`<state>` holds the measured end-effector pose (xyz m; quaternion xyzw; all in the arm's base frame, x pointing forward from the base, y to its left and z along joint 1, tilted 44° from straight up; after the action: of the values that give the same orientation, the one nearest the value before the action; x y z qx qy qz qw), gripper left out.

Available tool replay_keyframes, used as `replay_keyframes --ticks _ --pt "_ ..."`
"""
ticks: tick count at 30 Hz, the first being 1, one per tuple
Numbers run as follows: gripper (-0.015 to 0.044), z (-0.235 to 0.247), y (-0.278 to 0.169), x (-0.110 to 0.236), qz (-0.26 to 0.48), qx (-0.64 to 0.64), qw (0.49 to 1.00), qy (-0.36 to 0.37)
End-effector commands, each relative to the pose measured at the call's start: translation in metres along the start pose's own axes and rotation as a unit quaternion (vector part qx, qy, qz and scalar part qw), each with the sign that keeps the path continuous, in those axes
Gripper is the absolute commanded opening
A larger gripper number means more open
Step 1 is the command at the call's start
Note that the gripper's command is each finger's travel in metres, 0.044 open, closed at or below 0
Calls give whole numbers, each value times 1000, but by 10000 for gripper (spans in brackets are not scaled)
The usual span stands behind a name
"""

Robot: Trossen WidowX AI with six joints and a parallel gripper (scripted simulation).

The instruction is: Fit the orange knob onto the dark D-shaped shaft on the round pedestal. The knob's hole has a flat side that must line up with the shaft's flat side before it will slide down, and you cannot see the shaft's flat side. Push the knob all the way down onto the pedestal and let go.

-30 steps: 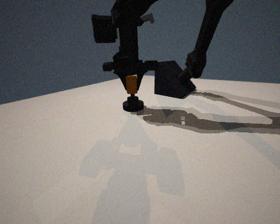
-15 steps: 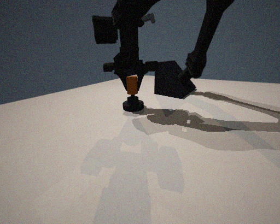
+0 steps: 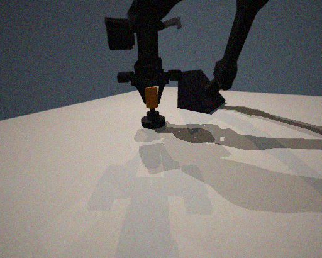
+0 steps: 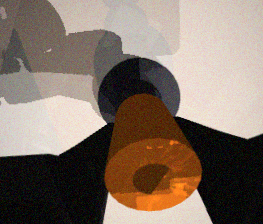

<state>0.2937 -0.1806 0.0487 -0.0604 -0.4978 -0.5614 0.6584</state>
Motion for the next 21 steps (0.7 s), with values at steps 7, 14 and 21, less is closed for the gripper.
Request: replay_keyframes --ticks 7,14,21 --pt "0 -2 0 -2 -1 22 1000 -4" --pt "0 1 0 -2 -1 22 1000 -4" --pt "0 4 -1 -3 -1 22 1000 -3"
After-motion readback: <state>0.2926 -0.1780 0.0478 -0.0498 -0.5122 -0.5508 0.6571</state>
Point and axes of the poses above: the point midway between the two fingers, 35 mm back from their tips, its own x axis back along the fingers, its own z axis across the jaws, y = z × x, the point moved 8 cm from there along x, back along the fingers, and after that the axes turned 5 degrees about x, right-handed, at the moved point
